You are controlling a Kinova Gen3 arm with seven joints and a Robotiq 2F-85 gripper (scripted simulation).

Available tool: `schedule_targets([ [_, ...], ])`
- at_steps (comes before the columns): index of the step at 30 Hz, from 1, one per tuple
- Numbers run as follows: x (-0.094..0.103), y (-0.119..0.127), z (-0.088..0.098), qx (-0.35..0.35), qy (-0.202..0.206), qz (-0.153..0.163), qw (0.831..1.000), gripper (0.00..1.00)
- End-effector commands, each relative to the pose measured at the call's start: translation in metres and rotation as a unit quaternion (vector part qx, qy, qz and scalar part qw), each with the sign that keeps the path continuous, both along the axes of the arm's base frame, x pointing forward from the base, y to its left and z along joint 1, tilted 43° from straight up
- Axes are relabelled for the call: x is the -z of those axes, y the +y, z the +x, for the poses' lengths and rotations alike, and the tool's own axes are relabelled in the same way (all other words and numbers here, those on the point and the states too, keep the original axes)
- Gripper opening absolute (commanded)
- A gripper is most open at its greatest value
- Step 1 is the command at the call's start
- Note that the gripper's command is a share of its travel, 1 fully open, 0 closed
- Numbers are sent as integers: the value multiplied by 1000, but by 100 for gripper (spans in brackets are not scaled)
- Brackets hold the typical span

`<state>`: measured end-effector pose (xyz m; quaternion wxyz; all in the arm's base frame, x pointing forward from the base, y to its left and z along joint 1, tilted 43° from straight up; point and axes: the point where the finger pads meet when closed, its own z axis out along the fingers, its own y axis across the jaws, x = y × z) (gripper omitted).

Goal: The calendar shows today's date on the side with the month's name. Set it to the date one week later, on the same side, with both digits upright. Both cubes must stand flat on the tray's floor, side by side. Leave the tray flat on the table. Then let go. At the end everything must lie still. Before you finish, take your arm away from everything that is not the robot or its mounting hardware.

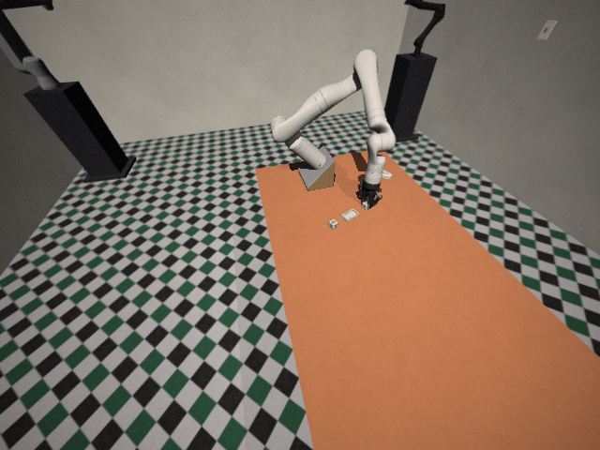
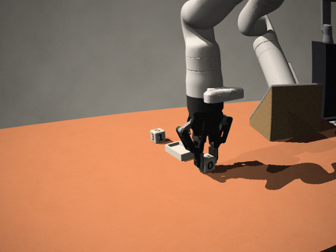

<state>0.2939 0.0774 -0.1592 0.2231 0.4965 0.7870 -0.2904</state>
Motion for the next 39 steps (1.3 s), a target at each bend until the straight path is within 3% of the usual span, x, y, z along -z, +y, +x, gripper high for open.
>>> schedule_targets([
  [1,0,1,0,0,0,1,1000,26],
  [22,0,1,0,0,0,1,1000,26],
  [26,0,1,0,0,0,1,1000,34],
  [30,0,1,0,0,0,1,1000,34],
  [39,0,1,0,0,0,1,1000,46],
])
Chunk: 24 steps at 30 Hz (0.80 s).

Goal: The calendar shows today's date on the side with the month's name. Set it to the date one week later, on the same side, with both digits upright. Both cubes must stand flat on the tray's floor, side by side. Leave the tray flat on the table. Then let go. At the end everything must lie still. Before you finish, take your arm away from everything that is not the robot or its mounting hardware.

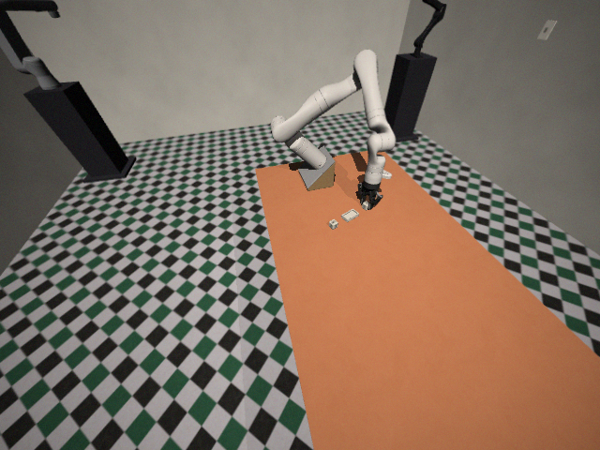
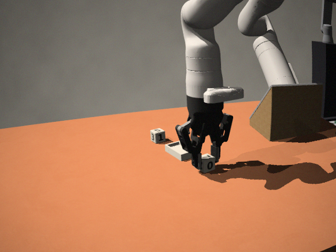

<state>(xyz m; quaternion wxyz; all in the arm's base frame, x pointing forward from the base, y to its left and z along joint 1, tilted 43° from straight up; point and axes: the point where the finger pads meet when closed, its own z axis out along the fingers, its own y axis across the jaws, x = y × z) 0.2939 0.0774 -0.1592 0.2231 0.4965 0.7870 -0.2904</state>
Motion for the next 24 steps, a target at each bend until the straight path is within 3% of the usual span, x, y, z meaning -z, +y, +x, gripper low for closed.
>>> schedule_targets([
  [1,0,1,0,0,0,1,1000,46],
  [13,-3,3,0,0,0,1,1000,46],
  [24,-30,29,-2,0,0,1,1000,46],
])
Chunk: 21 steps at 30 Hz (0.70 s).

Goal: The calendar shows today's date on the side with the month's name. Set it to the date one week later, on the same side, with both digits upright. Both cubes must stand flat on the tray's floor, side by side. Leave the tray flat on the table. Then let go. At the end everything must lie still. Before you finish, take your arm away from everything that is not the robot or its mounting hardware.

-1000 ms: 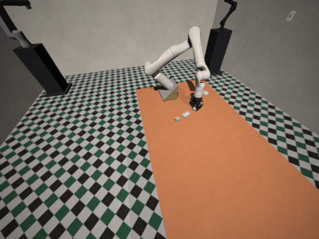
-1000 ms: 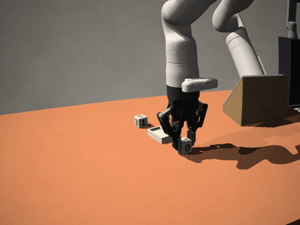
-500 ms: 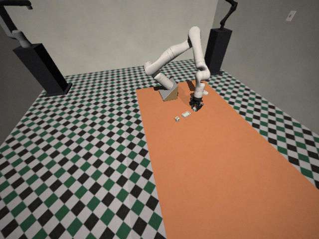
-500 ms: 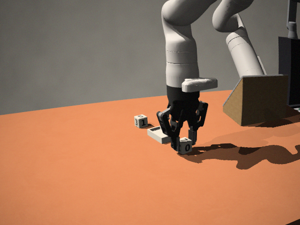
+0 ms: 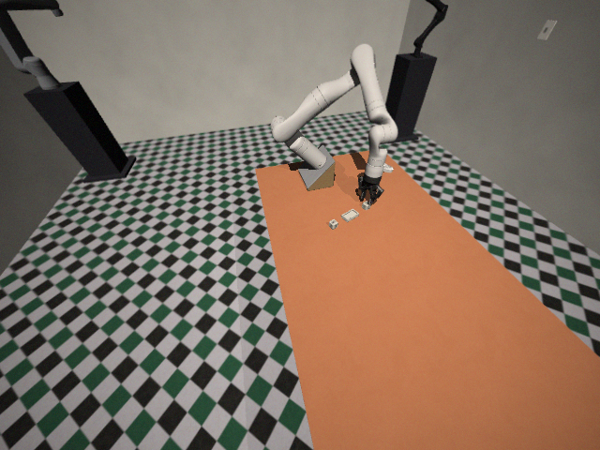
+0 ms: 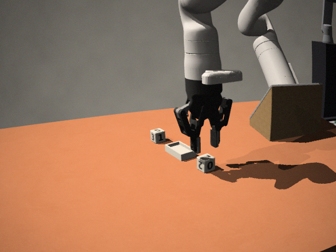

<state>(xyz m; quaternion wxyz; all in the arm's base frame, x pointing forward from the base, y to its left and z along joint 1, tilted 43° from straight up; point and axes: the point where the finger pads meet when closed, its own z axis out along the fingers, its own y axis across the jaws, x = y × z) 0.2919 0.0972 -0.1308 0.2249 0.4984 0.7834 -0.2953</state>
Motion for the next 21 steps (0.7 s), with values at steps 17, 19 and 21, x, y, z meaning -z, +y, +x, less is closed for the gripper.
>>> schedule_targets([
  [17,-38,42,-4,-4,0,6,1000,46],
  [19,-38,42,-4,-4,0,6,1000,100],
  [21,-38,42,-4,-4,0,6,1000,100],
])
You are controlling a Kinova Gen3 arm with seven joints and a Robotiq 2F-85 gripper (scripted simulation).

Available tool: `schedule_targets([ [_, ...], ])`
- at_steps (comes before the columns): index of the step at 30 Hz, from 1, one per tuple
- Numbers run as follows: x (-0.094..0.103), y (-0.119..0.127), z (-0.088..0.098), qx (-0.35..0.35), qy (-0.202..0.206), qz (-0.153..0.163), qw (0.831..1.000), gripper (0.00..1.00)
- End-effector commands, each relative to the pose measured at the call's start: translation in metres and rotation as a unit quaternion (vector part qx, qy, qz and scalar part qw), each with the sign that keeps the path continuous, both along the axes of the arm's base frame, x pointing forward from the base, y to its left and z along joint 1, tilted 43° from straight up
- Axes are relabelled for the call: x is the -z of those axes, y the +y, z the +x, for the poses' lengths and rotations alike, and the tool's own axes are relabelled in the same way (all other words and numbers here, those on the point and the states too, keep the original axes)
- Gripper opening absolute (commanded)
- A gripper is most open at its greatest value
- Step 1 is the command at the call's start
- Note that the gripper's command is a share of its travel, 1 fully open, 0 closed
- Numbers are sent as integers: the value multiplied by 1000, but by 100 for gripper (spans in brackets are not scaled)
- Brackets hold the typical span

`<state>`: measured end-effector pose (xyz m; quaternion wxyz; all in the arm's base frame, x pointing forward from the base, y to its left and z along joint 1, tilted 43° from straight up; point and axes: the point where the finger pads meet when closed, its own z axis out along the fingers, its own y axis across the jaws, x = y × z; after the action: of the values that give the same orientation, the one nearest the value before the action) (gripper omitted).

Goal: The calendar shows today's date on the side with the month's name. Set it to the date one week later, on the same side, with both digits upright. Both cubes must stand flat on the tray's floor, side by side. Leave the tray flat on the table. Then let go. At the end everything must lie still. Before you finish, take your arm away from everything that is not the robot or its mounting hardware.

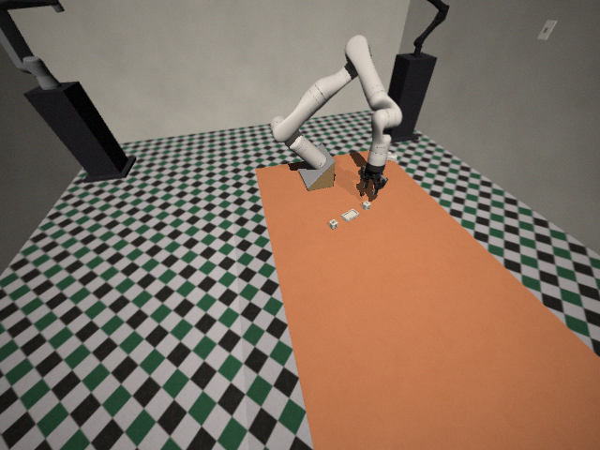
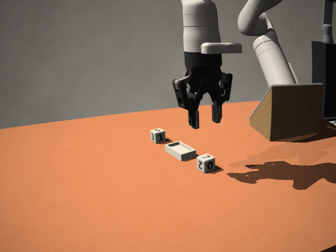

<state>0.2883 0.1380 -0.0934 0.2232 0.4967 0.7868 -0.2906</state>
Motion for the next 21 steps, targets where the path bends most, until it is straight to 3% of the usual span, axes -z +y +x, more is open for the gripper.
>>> schedule_targets([
  [1,0,1,0,-1,0,1,1000,100],
  [21,-1,0,1,3,-3,1,1000,100],
])
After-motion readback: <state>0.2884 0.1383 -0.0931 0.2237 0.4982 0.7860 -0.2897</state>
